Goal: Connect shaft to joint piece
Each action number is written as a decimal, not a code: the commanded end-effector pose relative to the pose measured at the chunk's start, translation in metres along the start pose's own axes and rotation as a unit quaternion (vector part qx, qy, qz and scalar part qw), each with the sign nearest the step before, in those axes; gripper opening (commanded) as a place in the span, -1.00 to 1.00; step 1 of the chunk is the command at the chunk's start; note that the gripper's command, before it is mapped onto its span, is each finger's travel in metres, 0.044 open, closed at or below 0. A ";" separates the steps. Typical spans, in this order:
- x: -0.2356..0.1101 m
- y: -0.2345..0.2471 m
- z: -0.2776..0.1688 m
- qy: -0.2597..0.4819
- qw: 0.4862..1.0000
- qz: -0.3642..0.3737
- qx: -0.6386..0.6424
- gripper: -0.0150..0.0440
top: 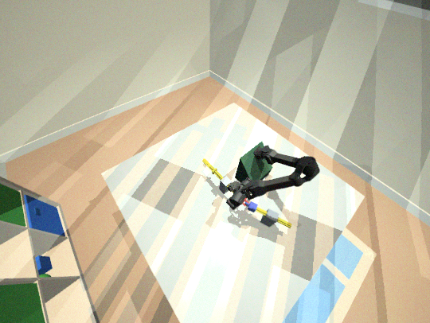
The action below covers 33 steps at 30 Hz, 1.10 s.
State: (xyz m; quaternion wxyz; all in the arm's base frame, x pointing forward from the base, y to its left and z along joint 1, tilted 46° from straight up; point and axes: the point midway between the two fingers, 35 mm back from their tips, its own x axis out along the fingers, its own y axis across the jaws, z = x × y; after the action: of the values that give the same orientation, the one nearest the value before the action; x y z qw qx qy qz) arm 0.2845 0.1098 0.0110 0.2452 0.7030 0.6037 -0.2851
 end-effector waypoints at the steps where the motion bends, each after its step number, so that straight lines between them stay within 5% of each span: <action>1: 0.000 0.000 0.000 0.000 1.000 0.000 -0.001 -0.31; 4: 0.000 0.000 0.000 0.000 1.000 0.000 -0.001 -0.05; 7: 0.000 0.000 0.000 0.000 1.000 0.000 -0.001 0.01; 18: 0.000 0.000 0.000 0.000 1.000 0.000 -0.001 0.99; 33: -0.020 0.001 -0.002 -0.050 0.999 0.002 0.000 1.00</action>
State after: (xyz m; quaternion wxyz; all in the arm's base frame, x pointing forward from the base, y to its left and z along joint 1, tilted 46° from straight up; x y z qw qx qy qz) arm 0.2796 0.1043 0.0129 0.2513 0.6925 0.6004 -0.3110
